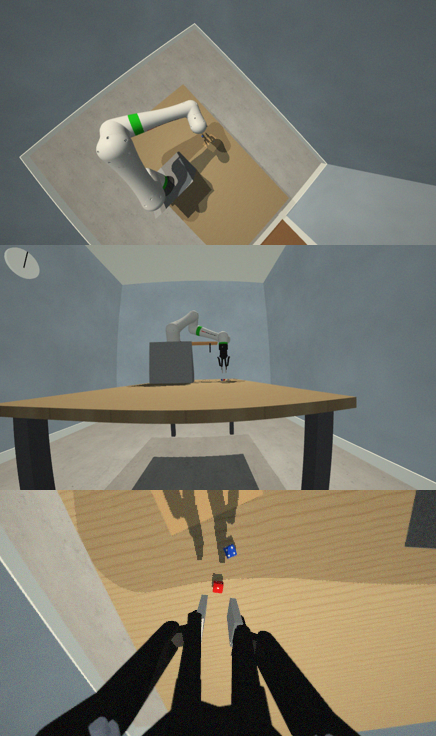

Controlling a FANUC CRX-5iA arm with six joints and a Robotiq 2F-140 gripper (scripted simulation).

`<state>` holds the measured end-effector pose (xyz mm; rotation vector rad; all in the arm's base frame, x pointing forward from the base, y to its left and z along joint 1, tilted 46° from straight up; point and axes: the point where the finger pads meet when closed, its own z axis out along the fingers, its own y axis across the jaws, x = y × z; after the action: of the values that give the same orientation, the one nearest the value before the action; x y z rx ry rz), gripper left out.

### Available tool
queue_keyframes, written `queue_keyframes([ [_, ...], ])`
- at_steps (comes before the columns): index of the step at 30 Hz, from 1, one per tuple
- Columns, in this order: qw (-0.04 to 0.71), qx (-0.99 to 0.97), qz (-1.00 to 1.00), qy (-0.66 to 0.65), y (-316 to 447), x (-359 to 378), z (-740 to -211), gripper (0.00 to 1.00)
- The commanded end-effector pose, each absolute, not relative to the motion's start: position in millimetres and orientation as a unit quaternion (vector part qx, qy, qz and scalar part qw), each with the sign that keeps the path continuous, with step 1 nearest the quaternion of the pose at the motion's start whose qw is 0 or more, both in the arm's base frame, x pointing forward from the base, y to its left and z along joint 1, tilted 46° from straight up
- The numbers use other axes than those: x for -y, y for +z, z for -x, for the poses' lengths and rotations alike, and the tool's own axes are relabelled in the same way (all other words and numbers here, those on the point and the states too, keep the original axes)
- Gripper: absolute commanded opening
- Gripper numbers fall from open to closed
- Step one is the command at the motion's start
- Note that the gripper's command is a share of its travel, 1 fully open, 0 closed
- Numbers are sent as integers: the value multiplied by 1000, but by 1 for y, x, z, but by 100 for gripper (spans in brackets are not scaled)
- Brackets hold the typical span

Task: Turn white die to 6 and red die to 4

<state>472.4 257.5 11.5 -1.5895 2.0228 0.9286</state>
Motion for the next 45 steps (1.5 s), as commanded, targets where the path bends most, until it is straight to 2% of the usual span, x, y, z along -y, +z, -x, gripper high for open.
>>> queue_keyframes([
  [1,202,-724,569,332,11,-257,-473,19],
  [45,202,-724,569,332,-21,-291,-469,19],
])
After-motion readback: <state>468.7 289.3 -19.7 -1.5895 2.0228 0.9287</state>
